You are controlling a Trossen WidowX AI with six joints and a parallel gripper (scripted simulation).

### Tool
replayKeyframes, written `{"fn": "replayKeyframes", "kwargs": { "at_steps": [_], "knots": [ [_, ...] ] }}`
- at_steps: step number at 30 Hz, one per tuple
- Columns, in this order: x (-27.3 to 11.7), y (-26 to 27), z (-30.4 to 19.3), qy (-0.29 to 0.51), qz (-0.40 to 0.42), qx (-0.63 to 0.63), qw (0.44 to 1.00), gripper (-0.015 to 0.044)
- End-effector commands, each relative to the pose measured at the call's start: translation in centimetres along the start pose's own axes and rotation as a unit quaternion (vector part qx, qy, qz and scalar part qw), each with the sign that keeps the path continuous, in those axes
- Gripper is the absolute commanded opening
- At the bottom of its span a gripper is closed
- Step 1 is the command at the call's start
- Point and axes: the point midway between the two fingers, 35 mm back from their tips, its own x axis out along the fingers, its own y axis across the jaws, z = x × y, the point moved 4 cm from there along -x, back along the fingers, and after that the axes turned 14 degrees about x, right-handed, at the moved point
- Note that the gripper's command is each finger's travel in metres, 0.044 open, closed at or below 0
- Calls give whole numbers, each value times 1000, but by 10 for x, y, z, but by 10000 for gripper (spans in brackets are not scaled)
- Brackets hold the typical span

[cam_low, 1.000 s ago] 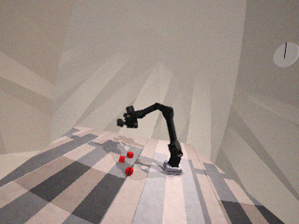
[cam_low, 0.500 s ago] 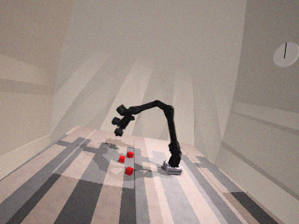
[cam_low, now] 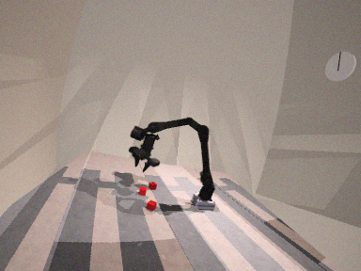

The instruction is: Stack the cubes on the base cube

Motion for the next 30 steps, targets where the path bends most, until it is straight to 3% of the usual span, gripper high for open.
{"fn": "replayKeyframes", "kwargs": {
  "at_steps": [1,15,22,30],
  "knots": [
    [-24,57,20,-3,87,-240,967,265],
    [-23,59,20,-3,90,-249,964,265],
    [31,69,19,-3,90,-249,964,265],
    [44,71,18,-3,90,-249,964,265]
  ]
}}
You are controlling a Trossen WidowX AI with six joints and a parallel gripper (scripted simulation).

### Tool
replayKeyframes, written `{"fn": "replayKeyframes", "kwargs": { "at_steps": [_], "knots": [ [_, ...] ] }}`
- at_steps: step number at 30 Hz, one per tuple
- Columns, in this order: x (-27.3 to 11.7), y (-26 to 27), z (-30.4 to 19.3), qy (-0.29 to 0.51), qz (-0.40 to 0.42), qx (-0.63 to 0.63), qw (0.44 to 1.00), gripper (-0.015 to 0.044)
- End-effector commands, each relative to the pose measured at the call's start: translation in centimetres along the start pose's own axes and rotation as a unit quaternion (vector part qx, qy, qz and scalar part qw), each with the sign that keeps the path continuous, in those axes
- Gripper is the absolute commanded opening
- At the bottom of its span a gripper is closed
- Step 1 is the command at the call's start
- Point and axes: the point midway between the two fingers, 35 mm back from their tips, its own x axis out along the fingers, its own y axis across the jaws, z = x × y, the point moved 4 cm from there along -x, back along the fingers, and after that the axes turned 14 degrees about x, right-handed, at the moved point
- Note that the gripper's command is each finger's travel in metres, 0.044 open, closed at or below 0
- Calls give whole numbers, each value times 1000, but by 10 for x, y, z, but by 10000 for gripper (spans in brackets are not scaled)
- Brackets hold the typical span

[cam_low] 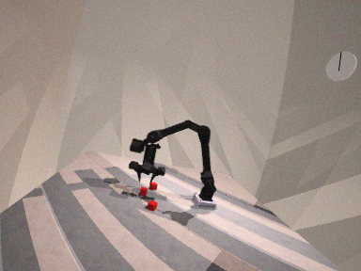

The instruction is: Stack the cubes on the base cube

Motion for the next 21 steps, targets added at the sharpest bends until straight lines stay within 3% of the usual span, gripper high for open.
{"fn": "replayKeyframes", "kwargs": {
  "at_steps": [1,21],
  "knots": [
    [14,1,0,-2,2,-3,1000,265],
    [40,1,0,-2,2,-3,1000,265]
  ]
}}
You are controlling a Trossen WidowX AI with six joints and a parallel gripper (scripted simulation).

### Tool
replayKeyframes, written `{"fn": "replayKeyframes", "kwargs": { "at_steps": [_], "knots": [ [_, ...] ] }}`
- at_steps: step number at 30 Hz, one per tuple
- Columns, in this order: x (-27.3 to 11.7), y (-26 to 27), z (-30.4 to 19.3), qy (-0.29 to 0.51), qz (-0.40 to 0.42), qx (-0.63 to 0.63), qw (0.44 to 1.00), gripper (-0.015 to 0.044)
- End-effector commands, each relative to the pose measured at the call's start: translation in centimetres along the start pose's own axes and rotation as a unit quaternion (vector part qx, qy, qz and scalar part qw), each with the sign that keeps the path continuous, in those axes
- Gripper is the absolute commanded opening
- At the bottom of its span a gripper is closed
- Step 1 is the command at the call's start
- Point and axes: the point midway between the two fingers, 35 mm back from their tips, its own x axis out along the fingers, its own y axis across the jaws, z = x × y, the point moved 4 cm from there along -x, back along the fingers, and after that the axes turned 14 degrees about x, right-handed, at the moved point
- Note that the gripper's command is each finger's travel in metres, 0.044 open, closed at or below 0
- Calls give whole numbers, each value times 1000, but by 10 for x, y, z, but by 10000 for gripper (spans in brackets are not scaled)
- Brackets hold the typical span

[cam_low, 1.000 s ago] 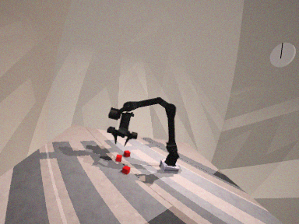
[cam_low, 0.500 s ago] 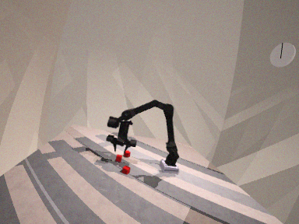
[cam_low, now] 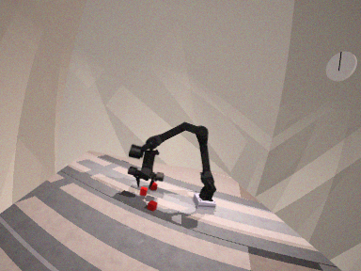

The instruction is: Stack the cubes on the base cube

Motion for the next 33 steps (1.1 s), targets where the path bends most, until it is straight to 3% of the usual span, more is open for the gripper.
{"fn": "replayKeyframes", "kwargs": {
  "at_steps": [1,8,14,33],
  "knots": [
    [10,2,0,-1,5,-3,1000,265],
    [19,3,0,-1,5,-3,1000,265],
    [19,3,0,-1,5,-3,1000,107],
    [0,-6,2,-10,-14,12,1000,105]
  ]
}}
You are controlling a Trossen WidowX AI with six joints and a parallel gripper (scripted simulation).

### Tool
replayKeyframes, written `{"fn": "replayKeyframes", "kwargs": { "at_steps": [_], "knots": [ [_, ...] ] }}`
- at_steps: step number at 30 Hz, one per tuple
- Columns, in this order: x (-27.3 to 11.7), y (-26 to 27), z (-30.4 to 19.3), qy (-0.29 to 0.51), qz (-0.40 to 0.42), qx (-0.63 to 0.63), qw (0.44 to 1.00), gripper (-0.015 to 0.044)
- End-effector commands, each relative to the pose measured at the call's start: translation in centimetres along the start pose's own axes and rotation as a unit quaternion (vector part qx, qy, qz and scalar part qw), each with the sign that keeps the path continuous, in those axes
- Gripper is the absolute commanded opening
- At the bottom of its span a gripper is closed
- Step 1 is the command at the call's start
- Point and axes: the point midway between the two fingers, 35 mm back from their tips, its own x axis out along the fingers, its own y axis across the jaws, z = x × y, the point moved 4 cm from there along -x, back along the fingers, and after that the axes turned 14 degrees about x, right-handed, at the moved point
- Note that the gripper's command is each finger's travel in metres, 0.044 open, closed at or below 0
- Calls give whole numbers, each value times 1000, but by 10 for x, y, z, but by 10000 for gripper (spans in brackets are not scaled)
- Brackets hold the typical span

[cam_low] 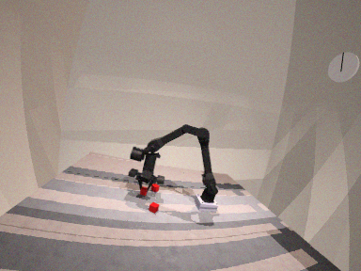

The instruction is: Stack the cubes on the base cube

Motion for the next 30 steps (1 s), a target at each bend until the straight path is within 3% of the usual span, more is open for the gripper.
{"fn": "replayKeyframes", "kwargs": {
  "at_steps": [1,30],
  "knots": [
    [-7,-2,1,-2,-1,3,1000,105],
    [-49,-3,1,2,7,-4,1000,105]
  ]
}}
